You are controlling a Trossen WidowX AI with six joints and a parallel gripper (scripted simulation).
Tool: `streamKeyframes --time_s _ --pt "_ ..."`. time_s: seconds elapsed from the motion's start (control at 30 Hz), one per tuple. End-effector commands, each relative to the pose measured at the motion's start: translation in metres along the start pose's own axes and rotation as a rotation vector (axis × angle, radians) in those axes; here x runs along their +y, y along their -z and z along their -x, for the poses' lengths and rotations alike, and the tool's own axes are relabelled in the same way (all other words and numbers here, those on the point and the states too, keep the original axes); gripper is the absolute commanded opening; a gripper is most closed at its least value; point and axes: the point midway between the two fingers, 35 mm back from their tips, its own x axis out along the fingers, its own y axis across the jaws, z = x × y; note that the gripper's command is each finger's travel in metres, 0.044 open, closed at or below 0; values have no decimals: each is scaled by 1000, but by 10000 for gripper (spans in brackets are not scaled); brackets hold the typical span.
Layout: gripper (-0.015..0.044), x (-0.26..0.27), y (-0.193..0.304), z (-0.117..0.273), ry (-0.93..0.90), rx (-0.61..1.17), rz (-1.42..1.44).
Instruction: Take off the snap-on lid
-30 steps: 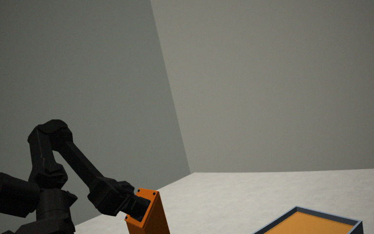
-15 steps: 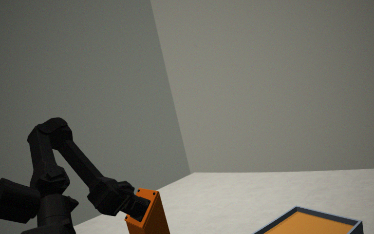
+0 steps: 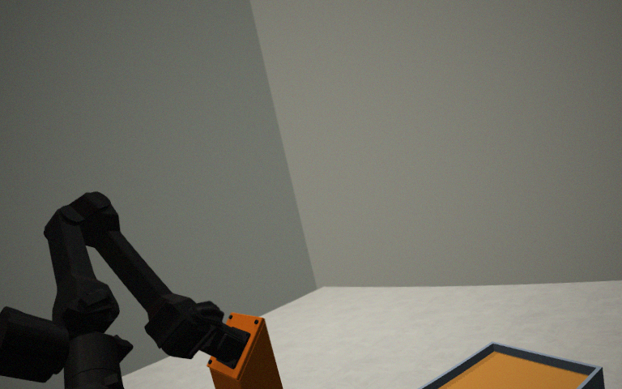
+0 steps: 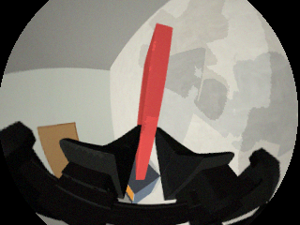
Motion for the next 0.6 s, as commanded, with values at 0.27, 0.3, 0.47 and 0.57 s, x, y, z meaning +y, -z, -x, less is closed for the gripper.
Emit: streamKeyframes --time_s 0.27,0.3,0.47,0.57 --pt "0 -13 3 -7 21 7 1" --pt "0 -14 3 -8 21 7 1" --pt "0 -17 3 -10 21 7 2" --pt "0 -19 3 -12 21 7 2"
